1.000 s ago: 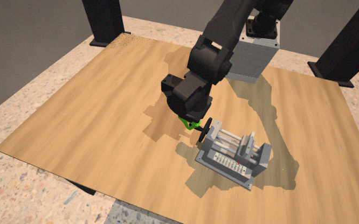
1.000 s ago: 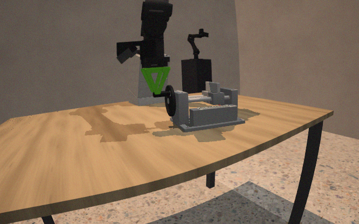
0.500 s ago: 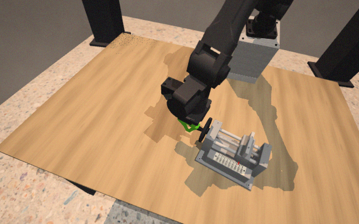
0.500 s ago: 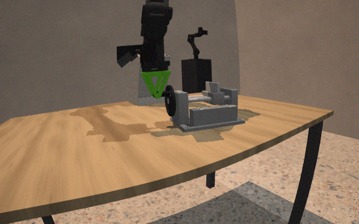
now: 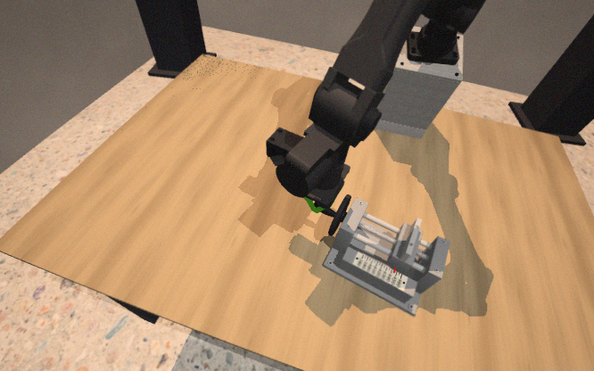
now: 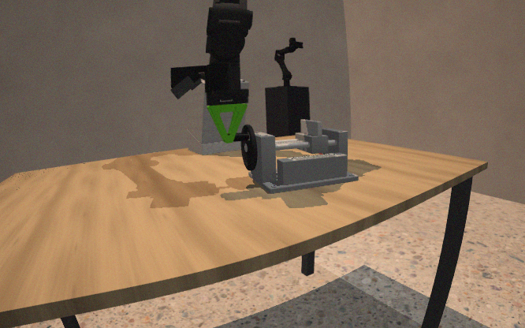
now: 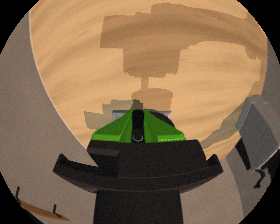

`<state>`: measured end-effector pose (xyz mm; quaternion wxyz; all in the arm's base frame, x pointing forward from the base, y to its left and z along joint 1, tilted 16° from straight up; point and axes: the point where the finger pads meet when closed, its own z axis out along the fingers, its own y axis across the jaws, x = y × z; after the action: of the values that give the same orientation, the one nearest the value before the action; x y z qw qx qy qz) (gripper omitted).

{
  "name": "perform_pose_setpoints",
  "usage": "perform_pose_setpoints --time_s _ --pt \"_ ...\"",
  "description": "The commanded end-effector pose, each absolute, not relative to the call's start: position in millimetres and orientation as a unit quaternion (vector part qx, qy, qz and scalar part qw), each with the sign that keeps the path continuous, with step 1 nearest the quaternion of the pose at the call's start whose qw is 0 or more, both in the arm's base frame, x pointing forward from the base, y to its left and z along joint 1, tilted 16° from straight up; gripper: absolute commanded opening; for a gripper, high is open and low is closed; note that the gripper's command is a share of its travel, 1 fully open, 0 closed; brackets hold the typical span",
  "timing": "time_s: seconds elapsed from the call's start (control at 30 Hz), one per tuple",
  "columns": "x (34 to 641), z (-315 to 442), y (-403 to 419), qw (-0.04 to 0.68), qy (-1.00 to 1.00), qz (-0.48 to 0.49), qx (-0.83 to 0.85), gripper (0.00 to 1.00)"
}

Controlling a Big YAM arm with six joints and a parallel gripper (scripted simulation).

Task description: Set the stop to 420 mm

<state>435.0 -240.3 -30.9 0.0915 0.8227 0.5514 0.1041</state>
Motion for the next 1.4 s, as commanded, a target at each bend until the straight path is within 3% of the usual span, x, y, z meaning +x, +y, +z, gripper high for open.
perform_pose_setpoints --time_s 0.0,0.9,1.37 --pt "450 -22 -241 0.106 0.553 0.112 0.819 0.06" --pt "450 -22 -241 0.106 0.553 0.112 0.819 0.06" --pt "410 -5 -234 0.102 0.552 0.108 0.82 0.06"
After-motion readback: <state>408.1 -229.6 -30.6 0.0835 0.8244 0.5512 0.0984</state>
